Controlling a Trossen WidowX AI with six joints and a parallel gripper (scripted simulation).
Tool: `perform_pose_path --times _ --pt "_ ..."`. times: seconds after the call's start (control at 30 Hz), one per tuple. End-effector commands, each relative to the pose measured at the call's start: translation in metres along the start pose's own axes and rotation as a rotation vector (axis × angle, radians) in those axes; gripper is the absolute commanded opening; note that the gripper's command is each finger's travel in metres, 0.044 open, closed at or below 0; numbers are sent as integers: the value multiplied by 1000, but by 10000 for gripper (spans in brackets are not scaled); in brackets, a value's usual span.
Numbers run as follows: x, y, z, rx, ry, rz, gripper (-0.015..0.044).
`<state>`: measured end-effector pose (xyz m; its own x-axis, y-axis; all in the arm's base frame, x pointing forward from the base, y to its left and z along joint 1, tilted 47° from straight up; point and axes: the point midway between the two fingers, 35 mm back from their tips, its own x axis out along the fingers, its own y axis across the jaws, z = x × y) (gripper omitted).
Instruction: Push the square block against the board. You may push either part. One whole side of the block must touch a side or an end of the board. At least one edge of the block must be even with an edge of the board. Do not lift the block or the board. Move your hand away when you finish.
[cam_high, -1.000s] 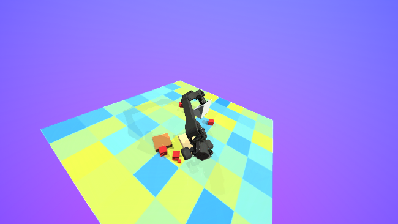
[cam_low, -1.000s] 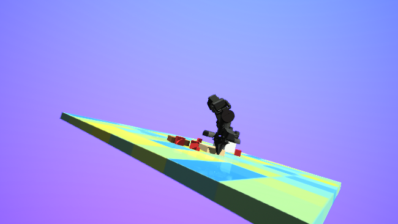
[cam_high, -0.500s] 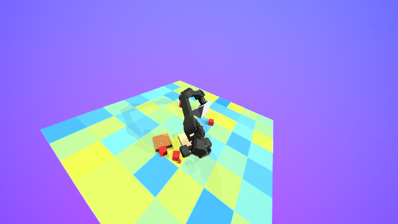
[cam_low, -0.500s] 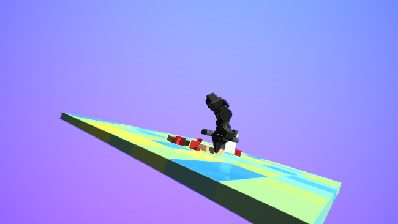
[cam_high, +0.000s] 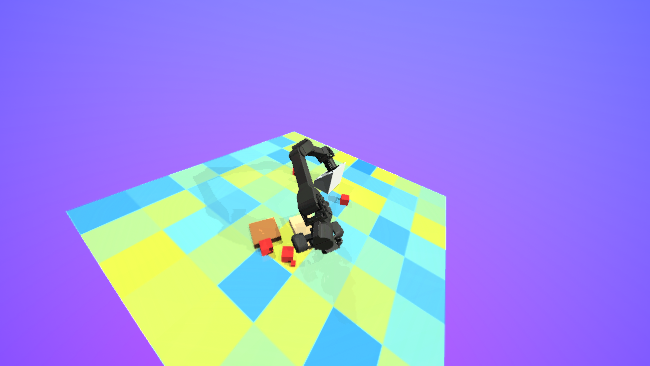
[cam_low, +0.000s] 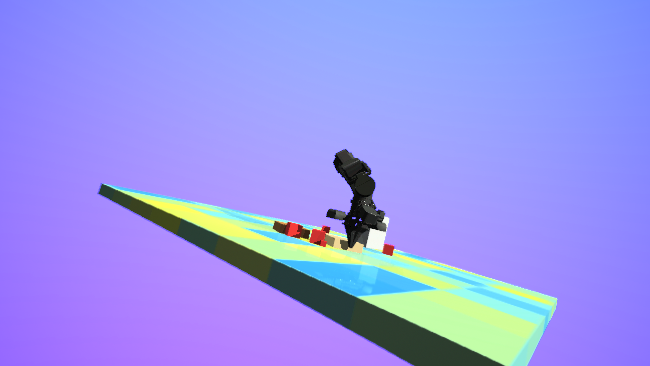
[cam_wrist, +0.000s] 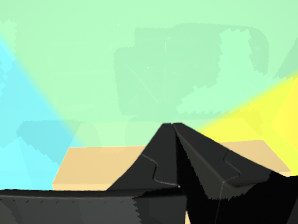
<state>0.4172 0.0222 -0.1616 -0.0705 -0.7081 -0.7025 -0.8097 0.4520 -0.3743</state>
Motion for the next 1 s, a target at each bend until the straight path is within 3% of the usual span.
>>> perform_pose_path --times 0.0,0.97 --pt "3 0 -8 -5 11 3 0" --pt "4 2 -29 -5 12 3 0"
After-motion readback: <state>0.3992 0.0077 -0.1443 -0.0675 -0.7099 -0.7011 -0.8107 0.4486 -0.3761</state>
